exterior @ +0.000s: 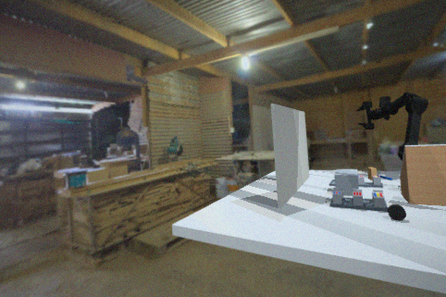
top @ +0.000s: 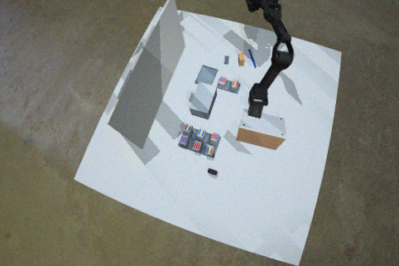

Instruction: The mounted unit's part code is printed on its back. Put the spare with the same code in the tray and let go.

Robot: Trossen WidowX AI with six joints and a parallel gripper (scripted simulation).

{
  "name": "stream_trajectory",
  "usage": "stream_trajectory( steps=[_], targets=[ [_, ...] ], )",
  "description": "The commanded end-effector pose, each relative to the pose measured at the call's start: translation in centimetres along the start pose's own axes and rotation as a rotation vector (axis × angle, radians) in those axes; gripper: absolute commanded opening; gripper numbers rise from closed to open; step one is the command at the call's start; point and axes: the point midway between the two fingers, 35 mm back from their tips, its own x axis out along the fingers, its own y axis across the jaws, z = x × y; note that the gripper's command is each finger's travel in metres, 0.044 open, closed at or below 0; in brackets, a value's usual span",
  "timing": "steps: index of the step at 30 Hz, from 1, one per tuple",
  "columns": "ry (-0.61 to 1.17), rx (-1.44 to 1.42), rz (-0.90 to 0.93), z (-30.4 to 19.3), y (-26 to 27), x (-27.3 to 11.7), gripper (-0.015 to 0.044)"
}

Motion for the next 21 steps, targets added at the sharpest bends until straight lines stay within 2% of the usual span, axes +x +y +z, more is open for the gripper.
stream_trajectory(
  steps=[1, 12, 17, 21],
  targets=[
    [0.062, 0.052, -0.097, -2.0, -3.7, 2.7, 0.0440],
    [0.282, 0.194, -0.337, -10.9, -10.6, 6.7, 0.0440],
    [0.455, 0.143, -0.515, -18.5, -14.9, 7.6, 0.0440],
    [0.620, 0.052, -0.645, -25.3, -17.6, 6.9, 0.0440]
  ],
)
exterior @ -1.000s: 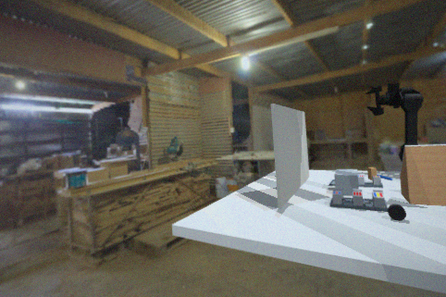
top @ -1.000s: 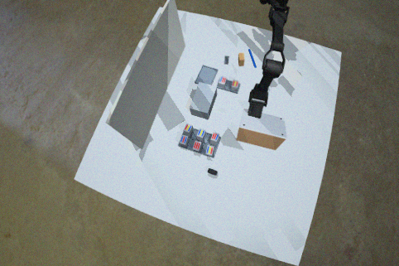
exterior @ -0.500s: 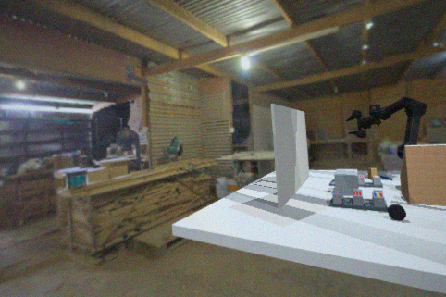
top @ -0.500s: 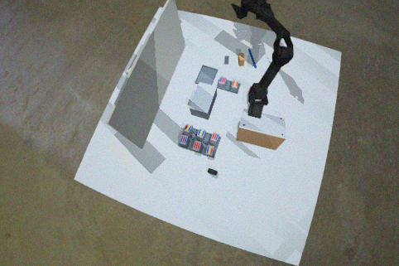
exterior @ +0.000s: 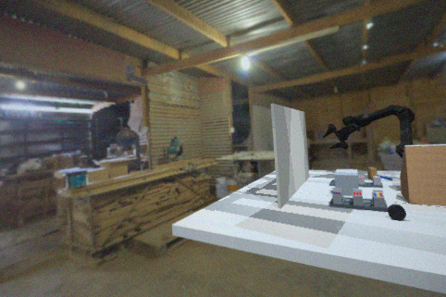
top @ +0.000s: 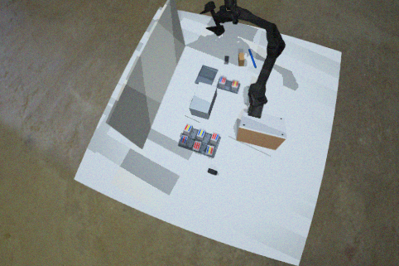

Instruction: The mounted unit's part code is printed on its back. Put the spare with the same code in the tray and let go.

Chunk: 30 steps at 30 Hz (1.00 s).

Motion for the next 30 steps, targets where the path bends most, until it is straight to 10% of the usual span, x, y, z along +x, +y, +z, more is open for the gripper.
stream_trajectory(
  steps=[1, 19, 30],
  targets=[
    [0.116, -0.083, -0.143, -5.0, -2.2, 3.4, 0.0440],
    [0.668, -1.149, -0.843, -31.1, -14.2, 2.5, 0.0440],
    [0.749, -1.778, -0.959, -36.3, -15.9, -1.5, 0.0440]
  ],
)
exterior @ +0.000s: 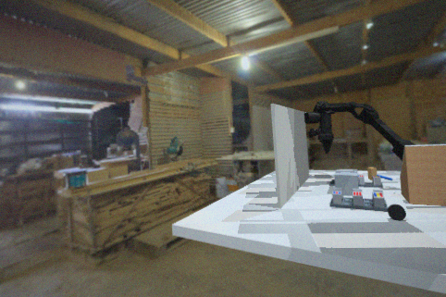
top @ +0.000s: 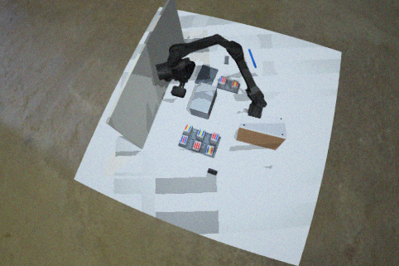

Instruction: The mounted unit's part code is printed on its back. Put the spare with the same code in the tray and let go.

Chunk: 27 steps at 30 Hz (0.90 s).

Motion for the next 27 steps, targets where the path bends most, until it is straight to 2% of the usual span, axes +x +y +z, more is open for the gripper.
stream_trajectory(
  steps=[1, 18, 23, 27],
  targets=[
    [0.006, -0.001, -0.021, 0.3, -0.9, 0.3, 0.0440],
    [0.005, -0.033, -0.021, 0.1, -0.3, 0.4, 0.0440],
    [0.002, -0.347, -0.026, -2.0, 5.2, 1.3, 0.0440],
    [0.006, -0.710, -0.018, -4.7, 10.2, 2.7, 0.0440]
  ],
)
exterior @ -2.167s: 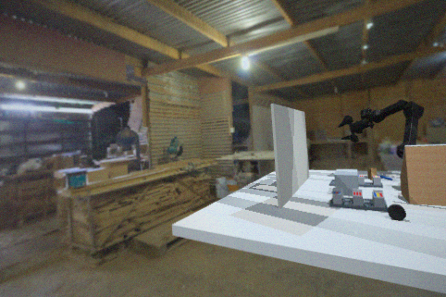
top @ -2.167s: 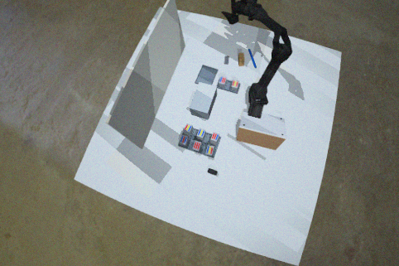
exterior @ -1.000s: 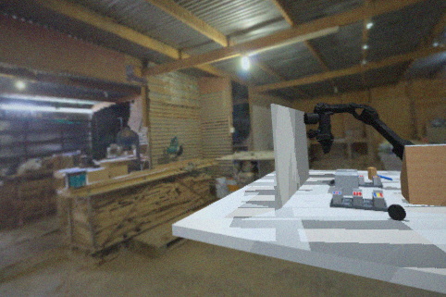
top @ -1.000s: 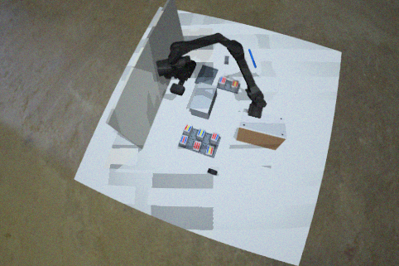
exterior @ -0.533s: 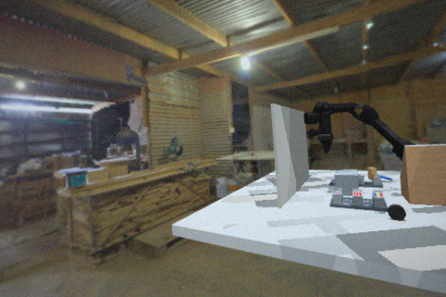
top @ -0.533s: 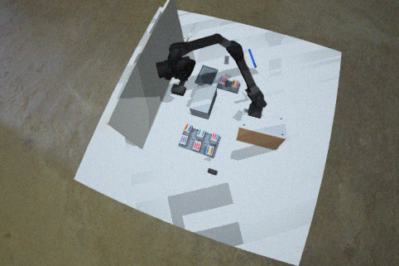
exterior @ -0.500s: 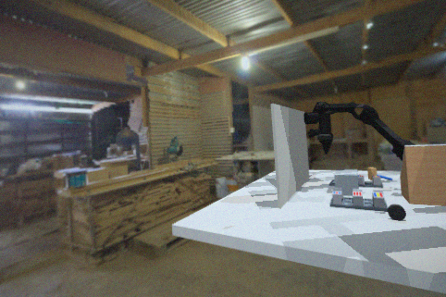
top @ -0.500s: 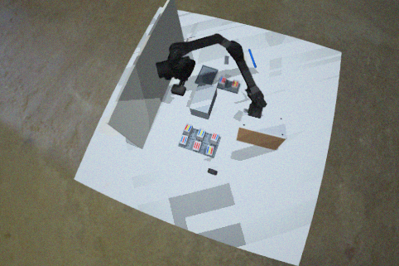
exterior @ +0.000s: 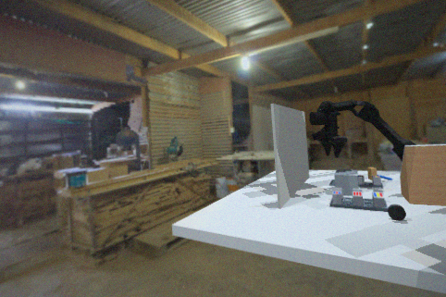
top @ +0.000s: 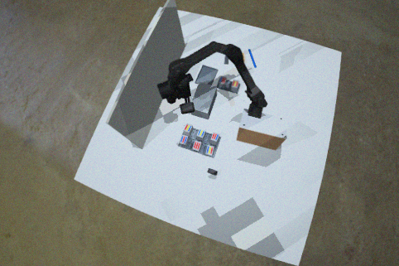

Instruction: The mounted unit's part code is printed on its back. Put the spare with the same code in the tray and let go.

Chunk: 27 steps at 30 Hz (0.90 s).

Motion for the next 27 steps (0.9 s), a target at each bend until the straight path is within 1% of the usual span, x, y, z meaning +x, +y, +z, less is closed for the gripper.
stream_trajectory(
  steps=[1, 5, 7, 14, 17, 19, 22, 27],
  targets=[
    [0.014, -0.344, 0.010, -0.4, 5.5, 1.6, 0.0440],
    [0.011, -0.837, 0.030, -1.8, 12.2, 3.7, 0.0440],
    [0.011, -0.995, 0.036, -2.5, 14.1, 4.4, 0.0440],
    [0.011, -1.015, 0.037, -2.6, 14.3, 4.5, 0.0440],
    [0.011, -1.015, 0.036, -2.8, 14.3, 5.5, 0.0361],
    [0.012, -1.015, 0.036, -3.2, 14.2, 6.9, 0.0309],
    [0.013, -1.015, 0.035, -3.8, 14.0, 8.4, 0.0300],
    [0.013, -1.015, 0.035, -3.9, 14.0, 8.6, 0.0300]
  ],
)
